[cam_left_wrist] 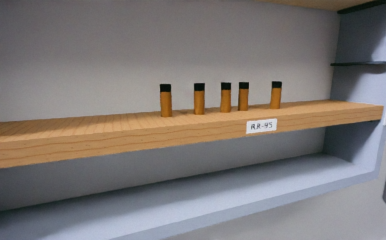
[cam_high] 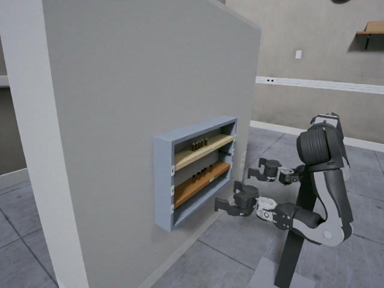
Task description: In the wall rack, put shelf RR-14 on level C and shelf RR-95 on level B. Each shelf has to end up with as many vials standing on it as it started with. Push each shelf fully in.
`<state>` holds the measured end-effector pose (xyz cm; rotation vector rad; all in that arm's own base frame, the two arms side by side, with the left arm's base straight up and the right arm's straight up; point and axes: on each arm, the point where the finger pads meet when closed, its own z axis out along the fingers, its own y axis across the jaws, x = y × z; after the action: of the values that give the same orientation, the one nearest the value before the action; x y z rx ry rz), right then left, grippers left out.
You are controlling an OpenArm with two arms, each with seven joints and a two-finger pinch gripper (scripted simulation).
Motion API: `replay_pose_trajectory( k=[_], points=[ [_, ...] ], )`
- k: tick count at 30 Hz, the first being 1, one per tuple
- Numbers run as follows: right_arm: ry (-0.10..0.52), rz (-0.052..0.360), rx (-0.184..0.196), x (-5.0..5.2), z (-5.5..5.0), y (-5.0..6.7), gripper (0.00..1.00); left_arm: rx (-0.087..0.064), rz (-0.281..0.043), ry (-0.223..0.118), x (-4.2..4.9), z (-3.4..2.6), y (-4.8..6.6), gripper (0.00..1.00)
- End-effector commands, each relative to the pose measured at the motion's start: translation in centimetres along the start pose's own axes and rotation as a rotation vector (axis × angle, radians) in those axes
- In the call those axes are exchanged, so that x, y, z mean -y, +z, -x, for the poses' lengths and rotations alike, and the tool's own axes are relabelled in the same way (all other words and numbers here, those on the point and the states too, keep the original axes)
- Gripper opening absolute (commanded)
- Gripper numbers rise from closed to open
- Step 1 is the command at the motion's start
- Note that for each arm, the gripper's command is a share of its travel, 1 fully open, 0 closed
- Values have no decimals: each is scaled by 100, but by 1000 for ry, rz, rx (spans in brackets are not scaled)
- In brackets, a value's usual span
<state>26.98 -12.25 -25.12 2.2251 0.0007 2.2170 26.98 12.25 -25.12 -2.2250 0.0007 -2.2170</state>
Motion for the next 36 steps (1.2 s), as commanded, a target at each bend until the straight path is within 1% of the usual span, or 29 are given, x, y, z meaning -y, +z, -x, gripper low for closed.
replay_pose_trajectory(
  k=[1, 17, 18, 21, 27, 29, 32, 36],
  points=[
    [1, 0, -4, 0, -12, 2, 100, -4, 0, -1, 0, -12, 2, 100],
    [1, 0, -4, 0, -12, 2, 100, -4, 0, -1, 0, -12, 2, 100],
    [-96, 0, 0, 6, 3, 5, 99, 0, 0, 96, 5, 3, 5, 99],
    [-403, 1, -1, 24, 10, 19, 98, -1, -1, 403, 22, 10, 19, 98],
    [-1059, 2, -2, 61, 26, 47, 94, -2, -2, 1059, 55, 26, 47, 94],
    [-1272, 2, -2, 73, 31, 56, 93, -2, -2, 1272, 66, 31, 56, 93],
    [-1570, 3, -3, 91, 39, 70, 92, -3, -3, 1570, 82, 39, 70, 92],
    [-1570, 3, -3, 103, 44, 79, 90, -3, -3, 1570, 93, 44, 79, 90]
  ],
)
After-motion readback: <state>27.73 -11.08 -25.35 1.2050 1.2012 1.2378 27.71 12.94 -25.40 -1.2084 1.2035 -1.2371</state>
